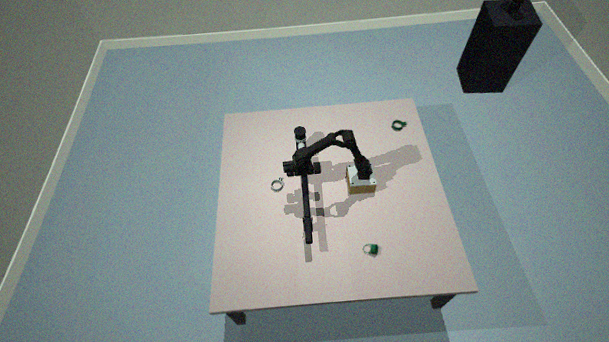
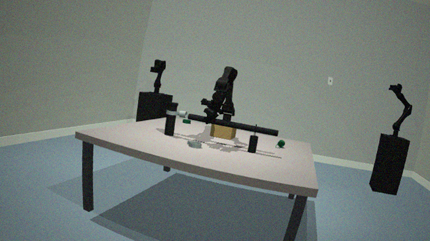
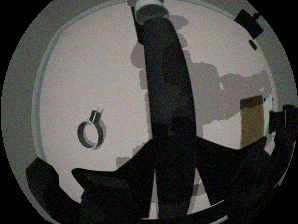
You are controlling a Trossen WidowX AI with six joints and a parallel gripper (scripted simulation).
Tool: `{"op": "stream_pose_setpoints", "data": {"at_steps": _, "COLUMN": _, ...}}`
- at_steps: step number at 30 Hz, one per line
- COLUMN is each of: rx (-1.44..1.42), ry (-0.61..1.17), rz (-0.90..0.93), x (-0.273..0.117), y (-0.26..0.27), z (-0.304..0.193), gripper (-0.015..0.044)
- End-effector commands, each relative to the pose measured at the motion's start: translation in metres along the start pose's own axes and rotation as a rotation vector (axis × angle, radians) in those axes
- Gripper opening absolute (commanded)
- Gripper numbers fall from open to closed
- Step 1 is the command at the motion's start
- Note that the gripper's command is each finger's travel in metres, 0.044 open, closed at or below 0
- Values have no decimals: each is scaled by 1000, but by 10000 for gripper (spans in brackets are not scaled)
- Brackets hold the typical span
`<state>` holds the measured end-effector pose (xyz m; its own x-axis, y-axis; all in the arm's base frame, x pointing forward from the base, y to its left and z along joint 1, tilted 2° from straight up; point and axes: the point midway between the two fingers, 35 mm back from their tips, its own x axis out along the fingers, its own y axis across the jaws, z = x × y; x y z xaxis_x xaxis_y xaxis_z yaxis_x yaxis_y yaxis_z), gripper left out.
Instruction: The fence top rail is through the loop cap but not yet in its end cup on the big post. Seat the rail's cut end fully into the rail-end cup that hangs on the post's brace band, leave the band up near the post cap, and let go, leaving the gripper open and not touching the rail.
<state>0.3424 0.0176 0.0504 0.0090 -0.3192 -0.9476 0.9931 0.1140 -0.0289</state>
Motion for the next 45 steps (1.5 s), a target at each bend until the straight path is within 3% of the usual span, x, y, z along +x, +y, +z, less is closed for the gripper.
{"op": "stream_pose_setpoints", "data": {"at_steps": 1, "rx": -1, "ry": -5, "rz": 8, "x": -4, "y": 3, "z": 4, "gripper": 0}}
{"op": "stream_pose_setpoints", "data": {"at_steps": 45, "rx": -8, "ry": 1, "rz": -3, "x": 2, "y": 3, "z": 24, "gripper": 0}}
